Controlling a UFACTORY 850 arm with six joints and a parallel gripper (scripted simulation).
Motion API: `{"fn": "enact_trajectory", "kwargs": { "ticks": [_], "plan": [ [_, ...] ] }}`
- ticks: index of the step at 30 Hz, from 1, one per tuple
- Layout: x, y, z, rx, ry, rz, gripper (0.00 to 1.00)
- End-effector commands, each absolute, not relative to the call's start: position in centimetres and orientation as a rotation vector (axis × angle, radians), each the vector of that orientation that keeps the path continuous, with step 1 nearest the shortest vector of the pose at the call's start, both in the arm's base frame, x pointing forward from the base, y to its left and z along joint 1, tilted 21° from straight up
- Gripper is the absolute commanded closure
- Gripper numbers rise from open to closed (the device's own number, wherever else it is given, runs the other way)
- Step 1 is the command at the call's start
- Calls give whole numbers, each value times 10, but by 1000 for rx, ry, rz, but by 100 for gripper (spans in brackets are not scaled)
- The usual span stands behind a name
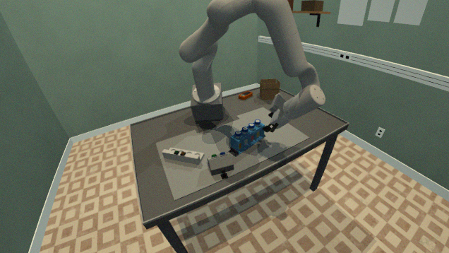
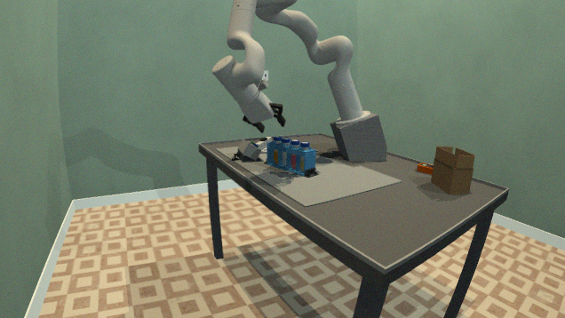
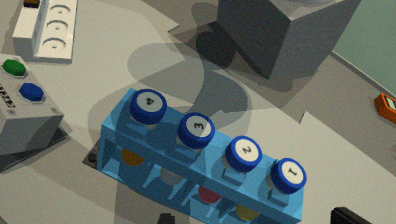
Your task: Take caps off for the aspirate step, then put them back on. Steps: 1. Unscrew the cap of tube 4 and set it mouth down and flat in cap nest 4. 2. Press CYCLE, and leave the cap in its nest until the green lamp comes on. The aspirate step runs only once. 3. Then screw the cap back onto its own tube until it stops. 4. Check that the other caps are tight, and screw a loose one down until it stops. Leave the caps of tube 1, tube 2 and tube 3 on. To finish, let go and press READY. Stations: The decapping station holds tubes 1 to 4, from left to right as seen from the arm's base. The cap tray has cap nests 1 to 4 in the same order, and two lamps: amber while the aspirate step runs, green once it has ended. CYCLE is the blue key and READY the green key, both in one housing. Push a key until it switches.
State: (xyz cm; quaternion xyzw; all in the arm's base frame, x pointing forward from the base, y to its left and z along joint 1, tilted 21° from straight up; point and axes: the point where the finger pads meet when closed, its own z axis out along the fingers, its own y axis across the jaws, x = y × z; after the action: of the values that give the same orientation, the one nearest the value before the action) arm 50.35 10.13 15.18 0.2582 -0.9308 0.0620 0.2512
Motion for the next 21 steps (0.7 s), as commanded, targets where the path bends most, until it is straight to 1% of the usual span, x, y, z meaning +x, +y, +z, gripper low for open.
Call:
{"fn": "enact_trajectory", "kwargs": {
  "ticks": [1,17,18,21],
  "plan": [
    [504,102,153,703,-2534,169,0],
    [504,102,153,703,-2534,169,0],
    [504,102,153,703,-2534,169,54],
    [504,102,153,703,-2534,169,54]
  ]
}}
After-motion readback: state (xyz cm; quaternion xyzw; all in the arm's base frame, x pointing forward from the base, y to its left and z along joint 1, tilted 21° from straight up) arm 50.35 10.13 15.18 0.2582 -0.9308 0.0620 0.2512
